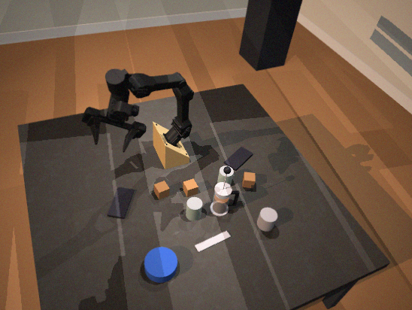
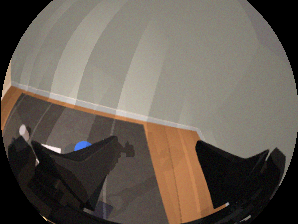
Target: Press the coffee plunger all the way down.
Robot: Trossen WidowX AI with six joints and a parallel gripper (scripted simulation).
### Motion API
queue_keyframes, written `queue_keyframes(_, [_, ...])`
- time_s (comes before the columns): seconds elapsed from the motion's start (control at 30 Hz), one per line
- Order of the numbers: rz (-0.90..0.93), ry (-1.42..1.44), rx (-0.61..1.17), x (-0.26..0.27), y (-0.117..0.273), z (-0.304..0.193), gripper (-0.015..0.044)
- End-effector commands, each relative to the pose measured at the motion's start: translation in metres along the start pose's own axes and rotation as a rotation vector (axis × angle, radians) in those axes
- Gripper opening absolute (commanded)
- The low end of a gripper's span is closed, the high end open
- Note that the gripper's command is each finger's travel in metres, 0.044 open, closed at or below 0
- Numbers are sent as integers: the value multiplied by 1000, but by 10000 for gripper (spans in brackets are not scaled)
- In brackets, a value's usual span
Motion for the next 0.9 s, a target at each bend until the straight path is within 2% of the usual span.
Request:
queue_keyframes(0.0, [4,-1,-1,2,0,2,426])
queue_keyframes(0.1, [36,-12,-12,24,2,14,440])
queue_keyframes(0.47, [263,-70,-61,177,28,58,440])
queue_keyframes(0.87, [546,-138,-52,337,82,31,440])
Point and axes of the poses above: the point midway between the two fingers, 35 mm back from their tips, its own y axis back along the fingers, its own x axis across the jaws, z = x × y, the point moved 3 cm from there along y, back along the fingers, and after that the axes turned 5 degrees about y, right-handed, at the moved point
